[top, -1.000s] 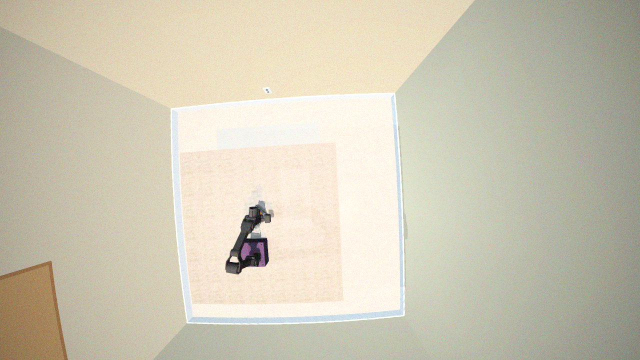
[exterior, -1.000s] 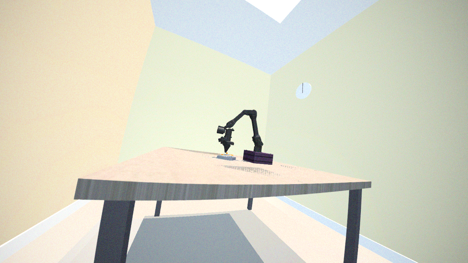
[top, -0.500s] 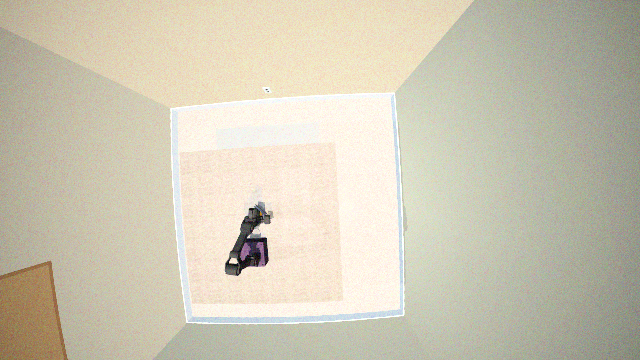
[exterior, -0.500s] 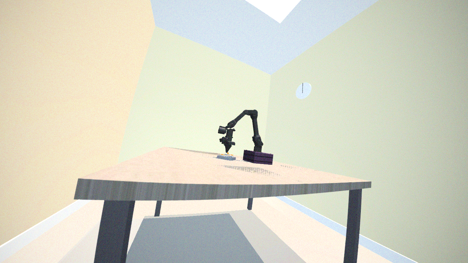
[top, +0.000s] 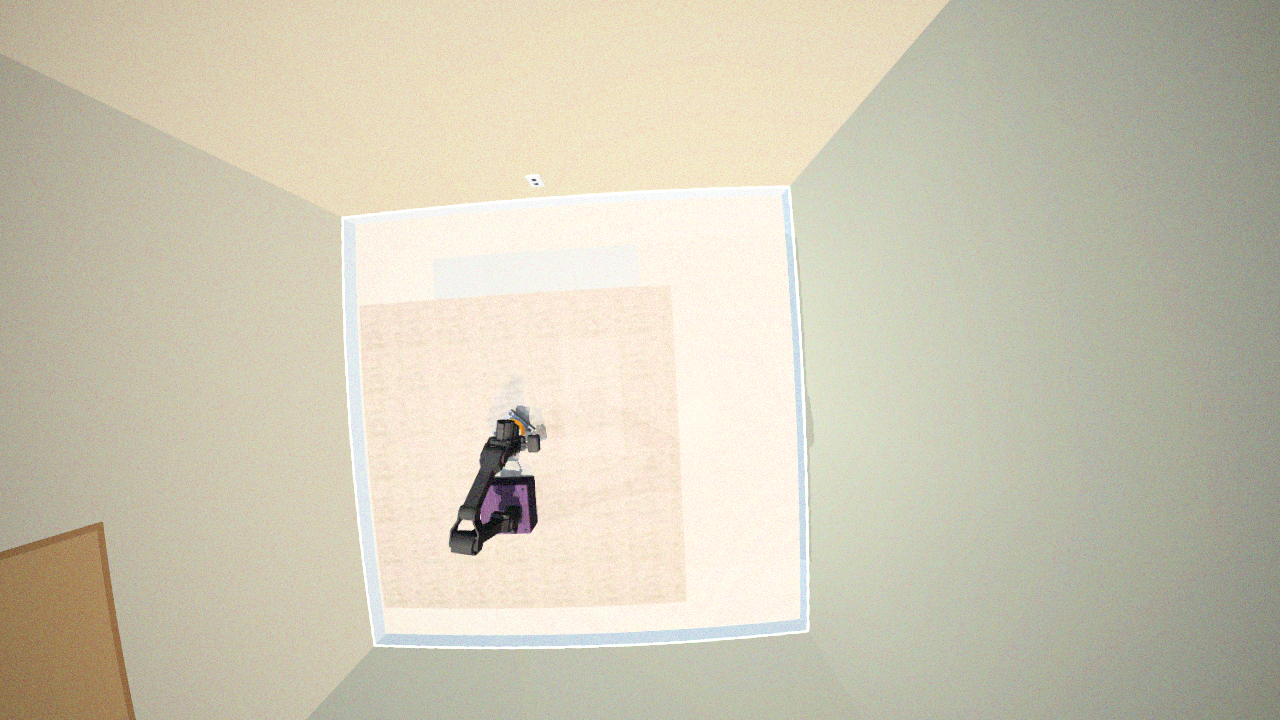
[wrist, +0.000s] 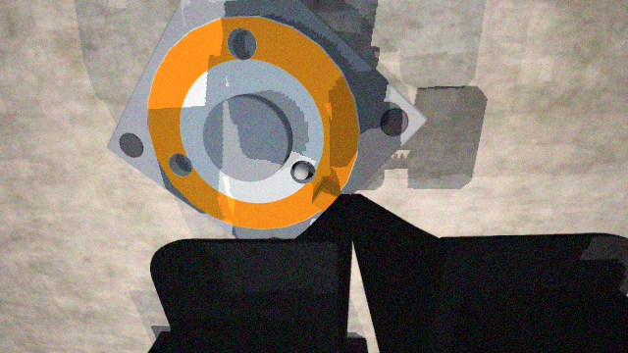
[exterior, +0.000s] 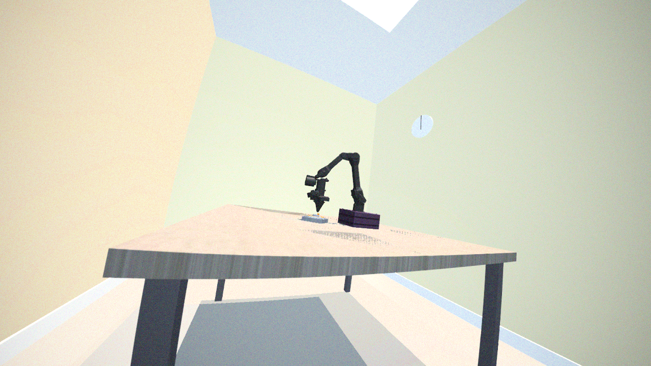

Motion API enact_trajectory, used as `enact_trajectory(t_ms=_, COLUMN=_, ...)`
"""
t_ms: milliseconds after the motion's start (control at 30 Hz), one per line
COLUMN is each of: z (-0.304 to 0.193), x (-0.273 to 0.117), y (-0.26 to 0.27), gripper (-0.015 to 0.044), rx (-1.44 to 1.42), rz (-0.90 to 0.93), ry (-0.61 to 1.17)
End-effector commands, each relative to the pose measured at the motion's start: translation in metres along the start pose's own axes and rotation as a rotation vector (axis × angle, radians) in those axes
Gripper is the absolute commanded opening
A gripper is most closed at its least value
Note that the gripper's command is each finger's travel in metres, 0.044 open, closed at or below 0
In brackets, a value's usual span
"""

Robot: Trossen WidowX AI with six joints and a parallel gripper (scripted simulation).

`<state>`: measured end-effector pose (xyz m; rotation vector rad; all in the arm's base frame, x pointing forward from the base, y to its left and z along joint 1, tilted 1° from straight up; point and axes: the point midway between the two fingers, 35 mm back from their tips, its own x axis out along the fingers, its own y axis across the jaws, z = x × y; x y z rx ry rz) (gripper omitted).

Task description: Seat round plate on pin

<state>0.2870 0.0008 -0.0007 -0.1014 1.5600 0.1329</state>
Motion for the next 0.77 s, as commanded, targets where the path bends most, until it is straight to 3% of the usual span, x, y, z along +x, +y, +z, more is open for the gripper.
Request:
enact_trajectory(t_ms=0, z=0.002, x=-0.021, y=0.0, gripper=0.0, rx=0.003, rz=-0.001, ry=-0.012)
enact_trajectory(t_ms=133, z=0.001, x=-0.034, y=0.0, gripper=0.0, rx=0.003, rz=-0.001, ry=-0.012)
enact_trajectory(t_ms=733, z=0.002, x=-0.025, y=0.0, gripper=0.0, rx=0.002, rz=-0.002, ry=-0.014)
